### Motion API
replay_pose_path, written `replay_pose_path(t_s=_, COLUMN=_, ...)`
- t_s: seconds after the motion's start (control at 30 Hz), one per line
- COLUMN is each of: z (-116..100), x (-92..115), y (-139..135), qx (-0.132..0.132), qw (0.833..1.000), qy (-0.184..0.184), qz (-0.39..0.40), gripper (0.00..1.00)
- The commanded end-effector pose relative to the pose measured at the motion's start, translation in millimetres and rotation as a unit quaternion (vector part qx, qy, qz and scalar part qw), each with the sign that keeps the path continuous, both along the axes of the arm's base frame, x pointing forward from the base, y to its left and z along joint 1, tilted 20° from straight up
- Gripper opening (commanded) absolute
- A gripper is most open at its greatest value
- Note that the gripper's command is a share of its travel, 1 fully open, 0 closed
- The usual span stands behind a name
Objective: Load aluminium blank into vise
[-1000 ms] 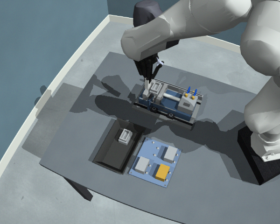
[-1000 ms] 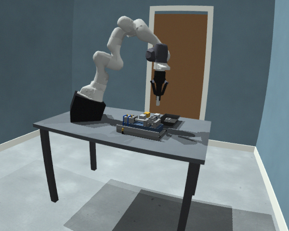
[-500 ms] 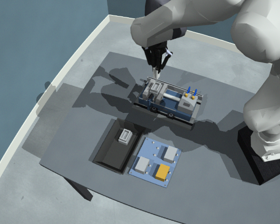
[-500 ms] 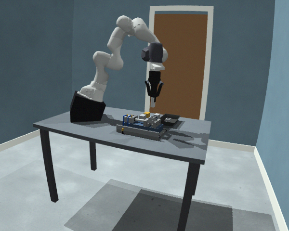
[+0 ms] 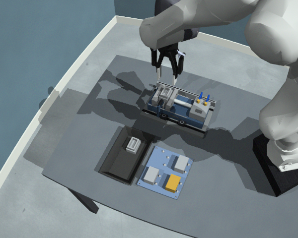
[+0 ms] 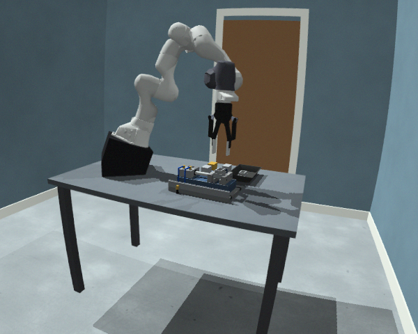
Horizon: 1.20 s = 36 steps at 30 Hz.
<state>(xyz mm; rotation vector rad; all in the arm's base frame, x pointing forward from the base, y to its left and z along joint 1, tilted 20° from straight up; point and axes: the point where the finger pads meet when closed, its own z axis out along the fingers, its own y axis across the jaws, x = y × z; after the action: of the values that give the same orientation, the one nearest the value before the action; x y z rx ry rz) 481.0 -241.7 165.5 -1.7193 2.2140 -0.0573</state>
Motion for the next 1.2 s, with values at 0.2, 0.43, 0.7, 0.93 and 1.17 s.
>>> replay_pose_path(t_s=0.2, z=0.5, x=1.4, y=-0.2, qx=-0.004, qw=1.0, qy=-0.003, qz=0.01, gripper=0.4)
replay_pose_path(t_s=0.43, z=0.5, x=1.4, y=-0.2, qx=-0.004, qw=1.0, qy=-0.003, qz=0.01, gripper=0.4)
replay_pose_path(t_s=0.7, z=0.5, x=1.4, y=-0.2, qx=-0.004, qw=1.0, qy=-0.003, qz=0.01, gripper=0.4)
replay_pose_path(t_s=0.93, z=-1.2, x=1.9, y=0.1, qx=-0.004, qw=1.0, qy=-0.003, qz=0.01, gripper=0.4)
replay_pose_path(t_s=1.17, z=-7.4, x=3.8, y=1.2, qx=-0.004, qw=1.0, qy=-0.003, qz=0.01, gripper=0.4)
